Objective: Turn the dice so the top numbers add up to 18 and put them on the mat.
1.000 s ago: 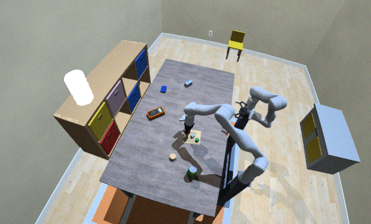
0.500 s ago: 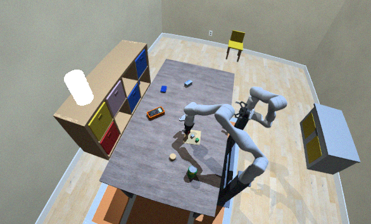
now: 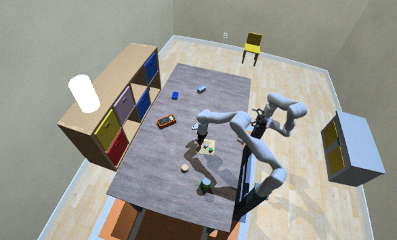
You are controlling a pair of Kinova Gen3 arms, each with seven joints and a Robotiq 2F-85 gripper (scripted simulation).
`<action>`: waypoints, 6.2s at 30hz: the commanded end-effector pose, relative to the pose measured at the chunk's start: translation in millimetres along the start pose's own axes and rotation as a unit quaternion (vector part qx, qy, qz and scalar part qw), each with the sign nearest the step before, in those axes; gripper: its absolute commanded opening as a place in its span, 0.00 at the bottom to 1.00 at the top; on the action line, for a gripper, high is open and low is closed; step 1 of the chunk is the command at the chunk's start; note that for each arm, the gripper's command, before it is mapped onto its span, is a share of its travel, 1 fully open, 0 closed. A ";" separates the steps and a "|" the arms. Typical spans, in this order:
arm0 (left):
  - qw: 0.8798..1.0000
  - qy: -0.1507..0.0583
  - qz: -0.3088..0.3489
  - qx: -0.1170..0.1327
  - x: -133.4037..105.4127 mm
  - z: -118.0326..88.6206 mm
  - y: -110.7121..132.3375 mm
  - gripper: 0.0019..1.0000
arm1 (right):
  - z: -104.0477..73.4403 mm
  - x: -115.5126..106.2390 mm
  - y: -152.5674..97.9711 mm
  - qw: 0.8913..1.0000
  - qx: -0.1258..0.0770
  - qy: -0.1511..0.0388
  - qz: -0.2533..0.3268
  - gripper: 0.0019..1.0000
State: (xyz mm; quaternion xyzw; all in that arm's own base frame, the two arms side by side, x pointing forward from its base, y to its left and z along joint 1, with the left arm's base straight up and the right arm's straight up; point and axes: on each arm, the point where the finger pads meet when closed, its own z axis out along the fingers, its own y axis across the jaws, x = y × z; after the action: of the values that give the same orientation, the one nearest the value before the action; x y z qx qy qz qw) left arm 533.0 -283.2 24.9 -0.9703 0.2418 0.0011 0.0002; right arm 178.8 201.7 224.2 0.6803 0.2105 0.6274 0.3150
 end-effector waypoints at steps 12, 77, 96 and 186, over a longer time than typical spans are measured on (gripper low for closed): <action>1.000 0.001 0.000 0.000 0.7 -1.2 0.0 0.43 | 0.0 0.4 0.3 1.000 0.000 0.000 0.001 1.00; 1.000 0.001 0.000 0.000 0.5 -91.4 0.0 1.00 | 0.0 0.4 0.3 1.000 0.000 0.000 0.001 1.00; 1.000 0.001 0.000 0.000 0.4 -144.9 0.0 1.00 | 0.0 0.4 0.3 1.000 0.000 0.000 0.001 1.00; 1.000 0.001 0.000 0.000 0.3 -175.1 0.0 1.00 | 0.0 0.4 0.3 1.000 0.000 0.000 0.001 1.00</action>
State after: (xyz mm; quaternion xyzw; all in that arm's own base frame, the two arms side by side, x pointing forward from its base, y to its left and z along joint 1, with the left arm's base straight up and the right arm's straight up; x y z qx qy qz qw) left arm 533.2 -283.3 198.8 -0.9703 0.2418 0.0011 0.0002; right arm 178.8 201.7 224.2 0.6803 0.2105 0.6274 0.3150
